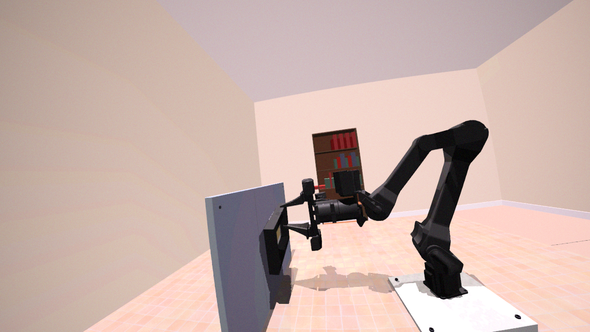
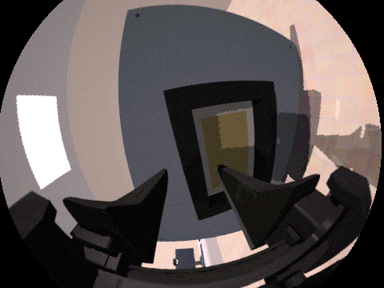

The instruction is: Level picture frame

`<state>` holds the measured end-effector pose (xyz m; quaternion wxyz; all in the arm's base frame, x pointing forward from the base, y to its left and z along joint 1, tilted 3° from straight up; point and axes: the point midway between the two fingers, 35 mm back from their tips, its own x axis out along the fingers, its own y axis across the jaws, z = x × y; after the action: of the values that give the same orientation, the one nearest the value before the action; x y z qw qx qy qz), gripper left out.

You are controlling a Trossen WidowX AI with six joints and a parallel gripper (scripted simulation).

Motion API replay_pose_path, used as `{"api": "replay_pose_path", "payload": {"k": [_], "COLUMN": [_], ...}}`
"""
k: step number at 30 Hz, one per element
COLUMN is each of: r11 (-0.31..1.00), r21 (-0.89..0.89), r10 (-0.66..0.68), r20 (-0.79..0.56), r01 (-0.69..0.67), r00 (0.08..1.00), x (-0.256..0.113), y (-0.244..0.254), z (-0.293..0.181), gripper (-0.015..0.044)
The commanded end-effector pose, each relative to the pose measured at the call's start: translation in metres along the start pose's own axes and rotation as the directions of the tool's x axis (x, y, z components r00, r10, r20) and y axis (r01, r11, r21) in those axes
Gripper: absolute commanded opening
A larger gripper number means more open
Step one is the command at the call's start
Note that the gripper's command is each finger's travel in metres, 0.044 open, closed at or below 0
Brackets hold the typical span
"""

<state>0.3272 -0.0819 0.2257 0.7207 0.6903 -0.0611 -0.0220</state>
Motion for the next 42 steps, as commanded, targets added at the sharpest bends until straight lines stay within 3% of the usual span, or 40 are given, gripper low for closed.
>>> {"api": "replay_pose_path", "payload": {"k": [1,11,16,22,42], "r11": [0.997,0.957,0.960,0.918,0.916], "r21": [-0.080,-0.288,-0.279,-0.397,-0.401], "r10": [0.012,0.015,0.016,0.013,0.013], "r20": [-0.003,-0.004,0.002,-0.003,-0.004], "r01": [-0.012,-0.016,-0.015,-0.014,-0.014], "r00": [1.000,1.000,1.000,1.000,1.000], "x": [-0.026,-0.085,-0.081,-0.107,-0.108], "y": [0.006,-0.005,0.004,0.049,0.050], "z": [0.001,-0.003,-0.002,-0.015,-0.015], "gripper": [0.0260,0.0260,0.0260,0.0260,0.0260]}}
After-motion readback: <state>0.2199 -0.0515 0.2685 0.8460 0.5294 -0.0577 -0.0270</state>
